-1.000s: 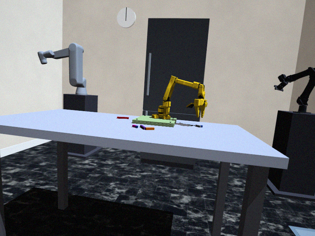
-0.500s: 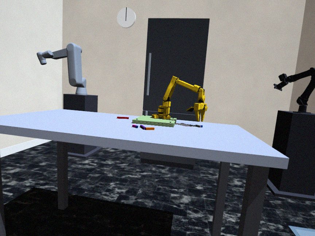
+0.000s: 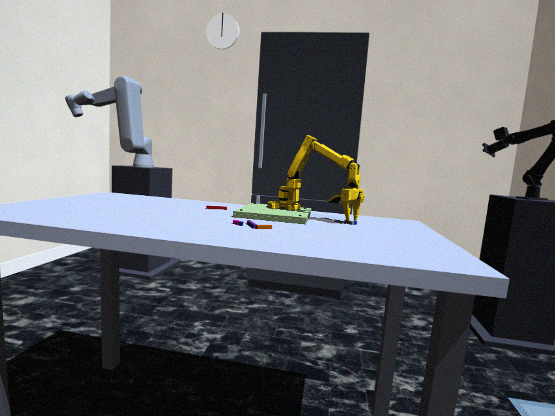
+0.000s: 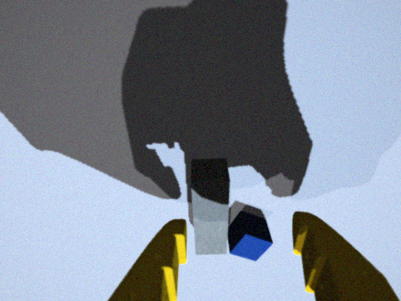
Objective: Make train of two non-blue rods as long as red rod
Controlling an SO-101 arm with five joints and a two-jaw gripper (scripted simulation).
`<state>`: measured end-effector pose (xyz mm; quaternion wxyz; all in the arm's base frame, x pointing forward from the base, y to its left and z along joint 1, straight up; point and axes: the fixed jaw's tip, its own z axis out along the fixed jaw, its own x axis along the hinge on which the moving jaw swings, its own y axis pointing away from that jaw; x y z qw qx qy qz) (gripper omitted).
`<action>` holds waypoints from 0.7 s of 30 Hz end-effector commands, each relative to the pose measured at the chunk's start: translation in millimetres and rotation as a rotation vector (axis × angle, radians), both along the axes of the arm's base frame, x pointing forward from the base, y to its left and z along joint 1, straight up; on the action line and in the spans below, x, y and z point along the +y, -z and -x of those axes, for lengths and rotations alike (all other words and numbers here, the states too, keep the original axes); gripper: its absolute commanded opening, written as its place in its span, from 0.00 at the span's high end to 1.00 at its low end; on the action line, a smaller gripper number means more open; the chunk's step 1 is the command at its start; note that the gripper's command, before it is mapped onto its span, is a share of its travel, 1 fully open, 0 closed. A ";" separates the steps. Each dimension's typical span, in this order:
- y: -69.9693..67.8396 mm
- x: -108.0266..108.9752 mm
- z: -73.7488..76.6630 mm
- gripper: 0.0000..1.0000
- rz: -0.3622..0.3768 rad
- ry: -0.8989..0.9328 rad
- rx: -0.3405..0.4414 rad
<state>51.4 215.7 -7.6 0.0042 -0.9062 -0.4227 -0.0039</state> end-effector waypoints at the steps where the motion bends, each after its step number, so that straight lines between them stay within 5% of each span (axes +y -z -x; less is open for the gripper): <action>1: 7.0 -2.8 2.2 0.81 0.017 -0.016 0.005; 21: 11.3 -9.1 3.5 0.81 0.043 -0.015 0.010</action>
